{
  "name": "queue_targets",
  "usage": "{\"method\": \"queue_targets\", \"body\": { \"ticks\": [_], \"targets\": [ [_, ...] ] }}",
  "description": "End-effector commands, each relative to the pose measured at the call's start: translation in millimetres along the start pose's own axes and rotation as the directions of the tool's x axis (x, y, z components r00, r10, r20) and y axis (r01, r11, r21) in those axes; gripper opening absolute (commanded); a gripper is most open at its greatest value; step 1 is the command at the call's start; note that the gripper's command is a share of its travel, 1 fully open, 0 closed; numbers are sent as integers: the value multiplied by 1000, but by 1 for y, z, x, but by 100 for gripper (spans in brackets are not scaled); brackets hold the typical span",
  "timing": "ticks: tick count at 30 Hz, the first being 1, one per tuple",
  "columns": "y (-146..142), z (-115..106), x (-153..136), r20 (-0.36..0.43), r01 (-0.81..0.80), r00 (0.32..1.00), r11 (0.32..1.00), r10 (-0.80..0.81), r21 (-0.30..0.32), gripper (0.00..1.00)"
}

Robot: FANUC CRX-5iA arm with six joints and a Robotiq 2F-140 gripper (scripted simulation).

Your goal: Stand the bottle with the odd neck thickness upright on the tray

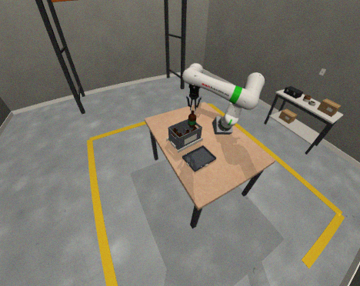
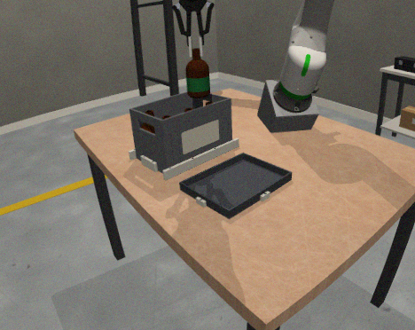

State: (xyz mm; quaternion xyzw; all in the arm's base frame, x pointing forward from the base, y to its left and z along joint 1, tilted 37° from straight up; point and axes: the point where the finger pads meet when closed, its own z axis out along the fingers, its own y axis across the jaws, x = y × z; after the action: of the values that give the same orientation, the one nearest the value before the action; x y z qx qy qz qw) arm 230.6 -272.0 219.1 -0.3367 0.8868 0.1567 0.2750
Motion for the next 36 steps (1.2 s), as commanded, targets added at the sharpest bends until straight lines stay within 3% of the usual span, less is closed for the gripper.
{"method": "queue_targets", "body": {
  "ticks": [1,36],
  "targets": [
    [2,-1,-5,-1,0,1000,1000,0,1,10],
    [33,0,-75,-1,0,1000,1000,0,1,10]
  ]
}}
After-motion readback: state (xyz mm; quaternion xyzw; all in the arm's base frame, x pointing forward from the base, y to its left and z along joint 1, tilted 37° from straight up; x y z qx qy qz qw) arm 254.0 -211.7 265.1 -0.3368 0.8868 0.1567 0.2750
